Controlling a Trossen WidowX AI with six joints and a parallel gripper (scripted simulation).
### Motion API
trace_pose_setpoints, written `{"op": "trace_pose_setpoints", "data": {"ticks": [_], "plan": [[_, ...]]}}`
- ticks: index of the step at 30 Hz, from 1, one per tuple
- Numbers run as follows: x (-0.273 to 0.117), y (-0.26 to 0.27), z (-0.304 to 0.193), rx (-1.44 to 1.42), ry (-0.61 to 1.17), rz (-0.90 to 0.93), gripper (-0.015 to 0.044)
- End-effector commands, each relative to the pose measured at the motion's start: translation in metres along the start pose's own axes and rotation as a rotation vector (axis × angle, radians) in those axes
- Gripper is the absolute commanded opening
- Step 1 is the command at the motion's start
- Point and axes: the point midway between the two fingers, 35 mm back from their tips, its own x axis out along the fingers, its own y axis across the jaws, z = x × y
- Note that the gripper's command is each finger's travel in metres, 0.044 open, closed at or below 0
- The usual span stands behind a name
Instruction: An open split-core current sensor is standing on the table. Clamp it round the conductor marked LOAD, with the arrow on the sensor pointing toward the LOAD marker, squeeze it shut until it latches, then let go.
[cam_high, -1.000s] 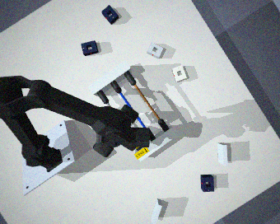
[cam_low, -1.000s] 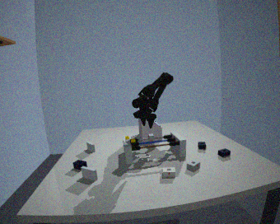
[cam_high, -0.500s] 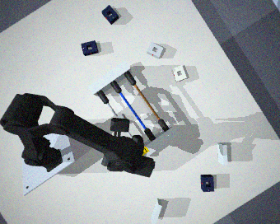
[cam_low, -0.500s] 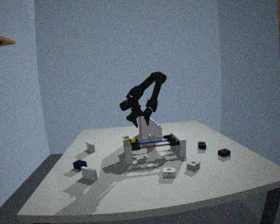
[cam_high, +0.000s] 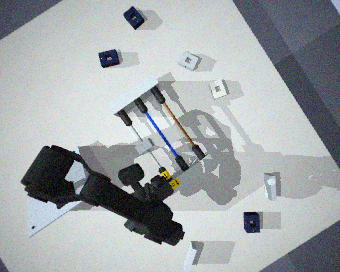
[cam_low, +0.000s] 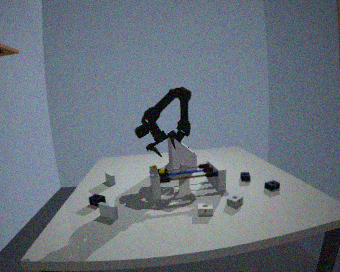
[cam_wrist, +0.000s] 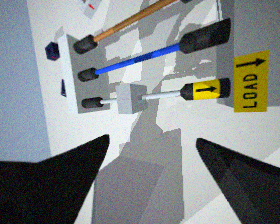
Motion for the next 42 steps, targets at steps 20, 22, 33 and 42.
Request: {"op": "trace_pose_setpoints", "data": {"ticks": [20,22,33,42], "plan": [[-0.026,-0.046,-0.021,-1.052,-0.441,0.062,0.0440],[-0.026,-0.046,-0.021,-1.052,-0.441,0.062,0.0440],[-0.024,-0.044,-0.023,-0.996,-0.413,0.079,0.0440],[-0.023,-0.043,-0.023,-0.985,-0.407,0.081,0.0440]]}}
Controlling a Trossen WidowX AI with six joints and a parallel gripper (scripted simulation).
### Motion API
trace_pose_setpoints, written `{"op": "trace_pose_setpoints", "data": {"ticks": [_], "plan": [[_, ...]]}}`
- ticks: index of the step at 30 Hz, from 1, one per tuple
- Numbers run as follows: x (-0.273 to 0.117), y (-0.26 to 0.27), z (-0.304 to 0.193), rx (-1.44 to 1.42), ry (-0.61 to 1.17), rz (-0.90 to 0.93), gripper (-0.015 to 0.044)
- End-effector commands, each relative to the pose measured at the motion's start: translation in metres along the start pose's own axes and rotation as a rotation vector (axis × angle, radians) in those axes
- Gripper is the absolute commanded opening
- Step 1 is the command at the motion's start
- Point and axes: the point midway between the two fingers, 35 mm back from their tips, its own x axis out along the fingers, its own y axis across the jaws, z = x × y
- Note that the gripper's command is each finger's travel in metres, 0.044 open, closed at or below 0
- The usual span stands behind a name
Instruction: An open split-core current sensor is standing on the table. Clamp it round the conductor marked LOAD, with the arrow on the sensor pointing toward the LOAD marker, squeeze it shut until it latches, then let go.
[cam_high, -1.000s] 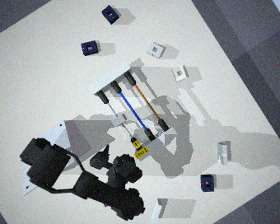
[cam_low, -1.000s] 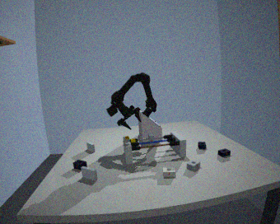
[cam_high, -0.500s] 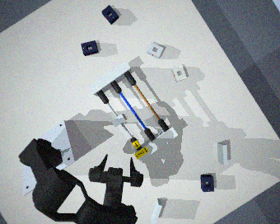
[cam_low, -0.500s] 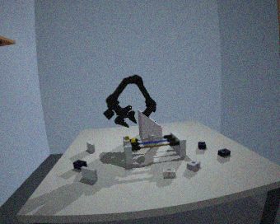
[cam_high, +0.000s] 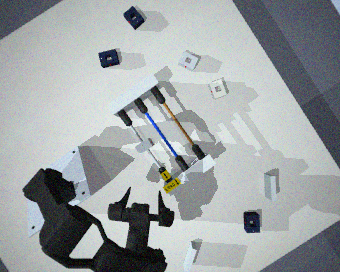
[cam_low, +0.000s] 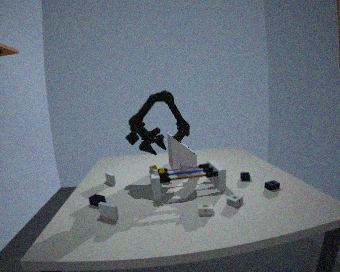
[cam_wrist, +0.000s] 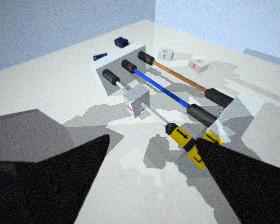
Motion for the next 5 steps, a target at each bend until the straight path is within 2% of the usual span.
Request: {"op": "trace_pose_setpoints", "data": {"ticks": [1,4,5], "plan": [[0.0015,0.0002,0.0018,0.049,0.020,0.008,0.0440],[0.0086,0.0004,0.0103,0.249,0.104,0.029,0.0440],[0.0029,0.0000,0.0021,0.106,0.033,0.011,0.0440]]}}
